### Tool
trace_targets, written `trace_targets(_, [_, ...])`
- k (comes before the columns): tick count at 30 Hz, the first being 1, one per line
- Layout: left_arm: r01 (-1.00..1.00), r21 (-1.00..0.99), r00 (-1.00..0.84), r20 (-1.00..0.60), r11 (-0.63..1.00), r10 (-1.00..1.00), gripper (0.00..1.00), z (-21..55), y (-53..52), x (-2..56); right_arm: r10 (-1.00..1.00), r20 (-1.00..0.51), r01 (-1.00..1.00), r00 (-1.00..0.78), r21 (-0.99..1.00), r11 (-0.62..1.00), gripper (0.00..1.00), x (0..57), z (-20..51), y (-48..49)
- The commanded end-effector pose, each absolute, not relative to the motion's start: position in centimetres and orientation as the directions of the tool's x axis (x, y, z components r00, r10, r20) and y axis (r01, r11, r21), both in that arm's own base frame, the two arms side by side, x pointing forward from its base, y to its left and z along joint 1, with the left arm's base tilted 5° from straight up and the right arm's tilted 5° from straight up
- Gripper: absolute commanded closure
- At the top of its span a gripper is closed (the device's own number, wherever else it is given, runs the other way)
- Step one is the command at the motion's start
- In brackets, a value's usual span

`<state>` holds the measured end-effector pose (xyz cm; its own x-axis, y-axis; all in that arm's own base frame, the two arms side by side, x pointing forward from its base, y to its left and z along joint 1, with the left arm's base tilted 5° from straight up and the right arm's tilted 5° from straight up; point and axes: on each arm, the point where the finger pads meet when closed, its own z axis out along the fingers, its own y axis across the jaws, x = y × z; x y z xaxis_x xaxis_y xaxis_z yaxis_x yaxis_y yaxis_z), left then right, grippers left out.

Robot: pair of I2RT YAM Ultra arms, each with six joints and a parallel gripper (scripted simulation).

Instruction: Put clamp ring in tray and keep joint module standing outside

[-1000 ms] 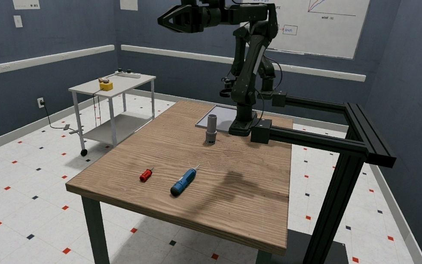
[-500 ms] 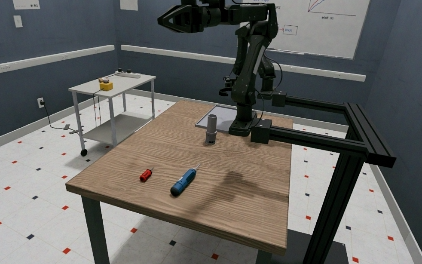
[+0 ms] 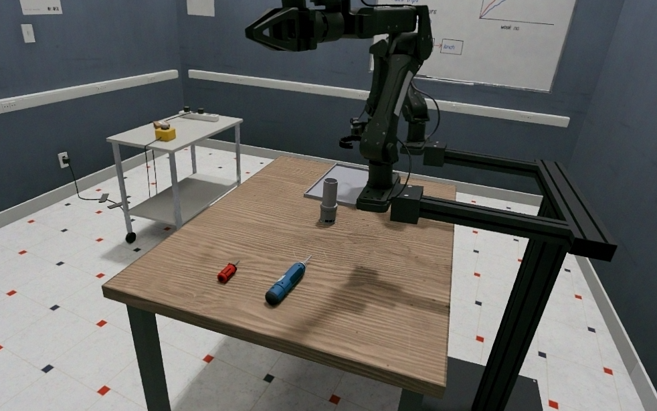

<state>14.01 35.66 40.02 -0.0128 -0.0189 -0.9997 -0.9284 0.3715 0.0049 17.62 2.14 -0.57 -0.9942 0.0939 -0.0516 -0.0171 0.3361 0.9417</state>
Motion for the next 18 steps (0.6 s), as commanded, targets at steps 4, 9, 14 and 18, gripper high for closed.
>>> trace_targets(4, [-0.935,-0.008,0.025,-0.999,0.355,0.043,0.80,42.48,35.19,13.44,0.162,-0.096,-0.032,-0.982,0.932,0.360,0.94,18.72,-0.16,1.30])
trace_targets(9, [-0.935,-0.008,0.025,-0.999,0.355,0.043,0.80,42.48,35.19,13.44,0.197,-0.093,-0.016,-0.976,0.933,0.360,0.94,18.88,-0.10,0.98])
trace_targets(14, [-0.935,-0.008,0.025,-0.999,0.355,0.043,0.80,42.48,35.19,13.44,0.215,-0.093,-0.010,-0.972,0.932,0.361,0.94,19.03,-0.08,0.77])
trace_targets(18, [-0.935,-0.008,0.025,-0.999,0.355,0.043,0.80,42.48,35.19,13.44,0.231,-0.095,-0.004,-0.968,0.932,0.363,0.94,19.16,-0.07,0.53])
